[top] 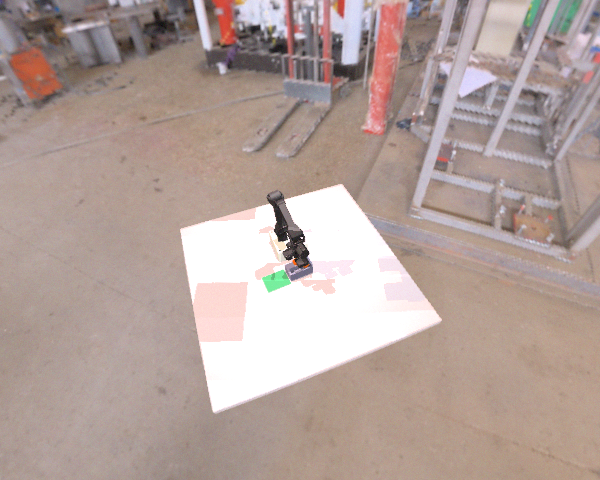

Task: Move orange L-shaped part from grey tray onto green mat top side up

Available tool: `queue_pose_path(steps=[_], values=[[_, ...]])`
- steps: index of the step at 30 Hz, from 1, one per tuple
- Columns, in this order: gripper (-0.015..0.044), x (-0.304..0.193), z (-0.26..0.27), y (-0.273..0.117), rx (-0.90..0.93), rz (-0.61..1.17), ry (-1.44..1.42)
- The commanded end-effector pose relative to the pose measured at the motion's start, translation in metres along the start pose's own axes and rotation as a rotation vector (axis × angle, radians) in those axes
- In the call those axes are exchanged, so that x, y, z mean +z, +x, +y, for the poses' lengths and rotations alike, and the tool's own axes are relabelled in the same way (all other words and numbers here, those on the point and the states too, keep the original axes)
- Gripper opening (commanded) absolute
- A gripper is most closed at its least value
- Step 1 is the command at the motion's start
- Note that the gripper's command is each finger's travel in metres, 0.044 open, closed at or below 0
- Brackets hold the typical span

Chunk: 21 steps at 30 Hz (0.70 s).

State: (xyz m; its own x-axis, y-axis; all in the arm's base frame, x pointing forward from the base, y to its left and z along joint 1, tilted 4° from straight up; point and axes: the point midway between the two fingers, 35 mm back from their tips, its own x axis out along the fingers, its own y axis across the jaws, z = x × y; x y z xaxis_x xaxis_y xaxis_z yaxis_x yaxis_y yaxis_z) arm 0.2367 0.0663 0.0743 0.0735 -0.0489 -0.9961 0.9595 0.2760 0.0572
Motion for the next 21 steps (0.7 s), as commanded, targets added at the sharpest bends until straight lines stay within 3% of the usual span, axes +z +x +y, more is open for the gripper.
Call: queue_pose_path(steps=[1, 21], values=[[0.0000, -0.001, 0.001, -0.009, 0.007, 0.007, 0.004], [0.0000, -0.001, 0.000, -0.034, 0.007, 0.007, 0.004]])
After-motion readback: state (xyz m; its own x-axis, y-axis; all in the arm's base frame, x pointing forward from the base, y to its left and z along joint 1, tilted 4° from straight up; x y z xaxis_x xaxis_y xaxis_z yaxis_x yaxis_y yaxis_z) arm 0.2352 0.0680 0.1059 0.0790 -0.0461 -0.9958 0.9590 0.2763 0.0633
